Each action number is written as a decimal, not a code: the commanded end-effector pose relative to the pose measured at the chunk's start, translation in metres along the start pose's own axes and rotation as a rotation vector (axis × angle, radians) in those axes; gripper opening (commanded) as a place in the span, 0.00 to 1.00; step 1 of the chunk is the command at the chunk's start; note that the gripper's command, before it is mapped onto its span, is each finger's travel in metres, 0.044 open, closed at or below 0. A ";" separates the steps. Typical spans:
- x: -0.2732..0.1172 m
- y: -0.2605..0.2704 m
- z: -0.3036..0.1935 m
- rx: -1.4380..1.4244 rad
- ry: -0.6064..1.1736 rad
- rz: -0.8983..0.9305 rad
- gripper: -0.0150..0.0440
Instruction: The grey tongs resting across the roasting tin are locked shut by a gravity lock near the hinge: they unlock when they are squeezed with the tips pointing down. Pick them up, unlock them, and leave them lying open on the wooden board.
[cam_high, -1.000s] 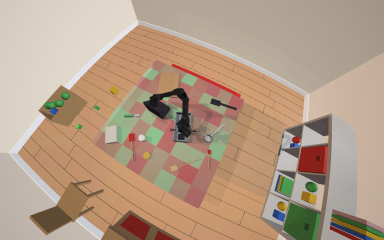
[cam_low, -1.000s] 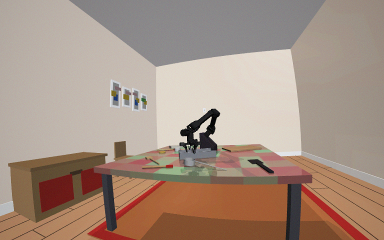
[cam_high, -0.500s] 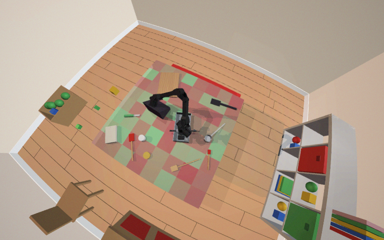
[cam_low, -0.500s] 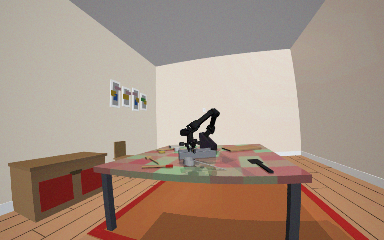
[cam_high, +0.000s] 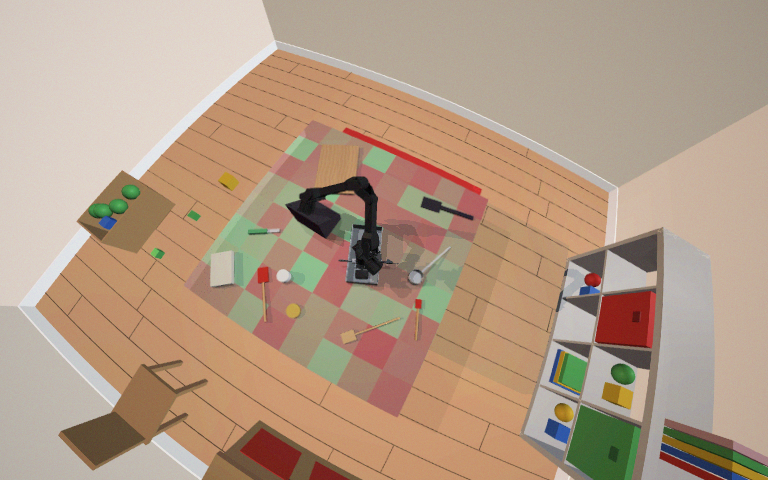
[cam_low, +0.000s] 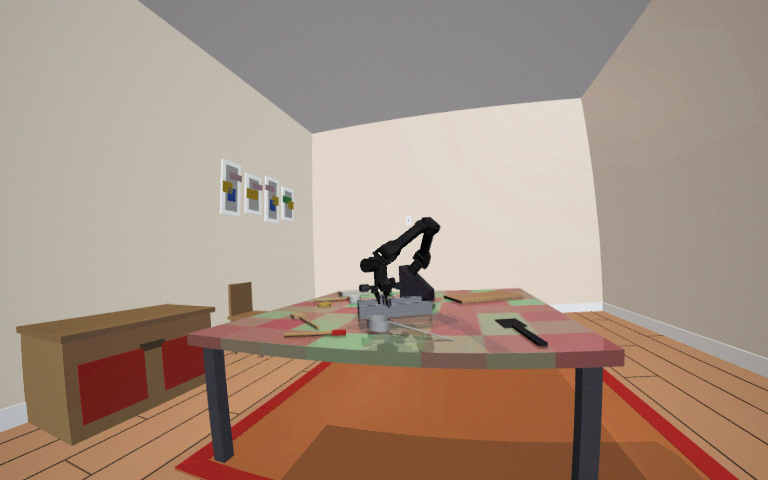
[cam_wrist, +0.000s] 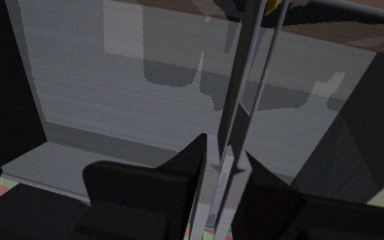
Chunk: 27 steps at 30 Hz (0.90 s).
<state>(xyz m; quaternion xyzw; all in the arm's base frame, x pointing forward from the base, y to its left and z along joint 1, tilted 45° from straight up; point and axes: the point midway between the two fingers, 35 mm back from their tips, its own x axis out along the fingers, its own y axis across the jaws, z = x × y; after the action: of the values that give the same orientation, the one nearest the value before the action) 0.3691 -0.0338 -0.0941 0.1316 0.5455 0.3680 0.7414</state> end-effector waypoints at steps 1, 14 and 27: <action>-0.024 -0.006 0.004 -0.004 -0.007 -0.013 0.00; -0.127 -0.002 0.000 0.002 -0.005 -0.007 0.00; -0.125 0.020 0.018 -0.056 0.006 -0.014 0.00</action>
<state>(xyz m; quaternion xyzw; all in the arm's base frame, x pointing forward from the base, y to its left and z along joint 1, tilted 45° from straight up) 0.3567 -0.1107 0.0025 0.1188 0.5432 0.3733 0.7426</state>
